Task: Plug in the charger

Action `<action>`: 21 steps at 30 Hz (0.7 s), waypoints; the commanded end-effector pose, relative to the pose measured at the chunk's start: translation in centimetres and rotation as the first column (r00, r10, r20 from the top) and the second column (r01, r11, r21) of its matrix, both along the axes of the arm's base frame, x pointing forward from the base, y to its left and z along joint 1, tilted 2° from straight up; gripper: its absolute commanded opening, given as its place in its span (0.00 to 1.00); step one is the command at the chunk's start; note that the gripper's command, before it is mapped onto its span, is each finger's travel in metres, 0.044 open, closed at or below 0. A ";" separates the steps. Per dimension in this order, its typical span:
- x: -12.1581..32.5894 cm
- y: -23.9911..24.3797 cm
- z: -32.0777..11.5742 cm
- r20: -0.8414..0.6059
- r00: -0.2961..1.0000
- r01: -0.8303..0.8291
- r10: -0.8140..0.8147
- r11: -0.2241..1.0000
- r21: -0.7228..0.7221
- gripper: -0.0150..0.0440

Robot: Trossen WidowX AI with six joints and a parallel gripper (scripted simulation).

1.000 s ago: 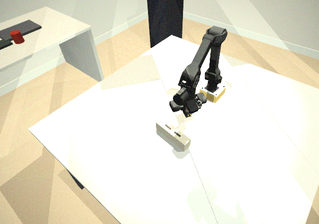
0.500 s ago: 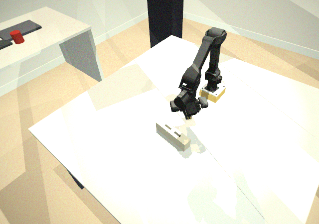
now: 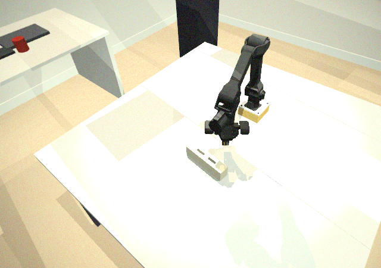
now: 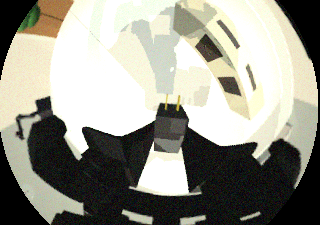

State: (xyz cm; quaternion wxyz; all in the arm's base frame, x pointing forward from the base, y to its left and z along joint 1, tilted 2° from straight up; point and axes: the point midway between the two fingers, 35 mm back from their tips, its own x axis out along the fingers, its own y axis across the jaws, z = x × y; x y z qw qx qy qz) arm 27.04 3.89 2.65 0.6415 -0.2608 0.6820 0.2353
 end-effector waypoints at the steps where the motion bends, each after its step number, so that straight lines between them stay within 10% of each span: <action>1: 0.2 0.3 -0.2 0.003 0.998 0.057 -0.057 0.998 0.004 0.25; 21: 0.5 1.7 -1.2 0.002 0.949 0.315 -0.315 0.949 0.007 0.25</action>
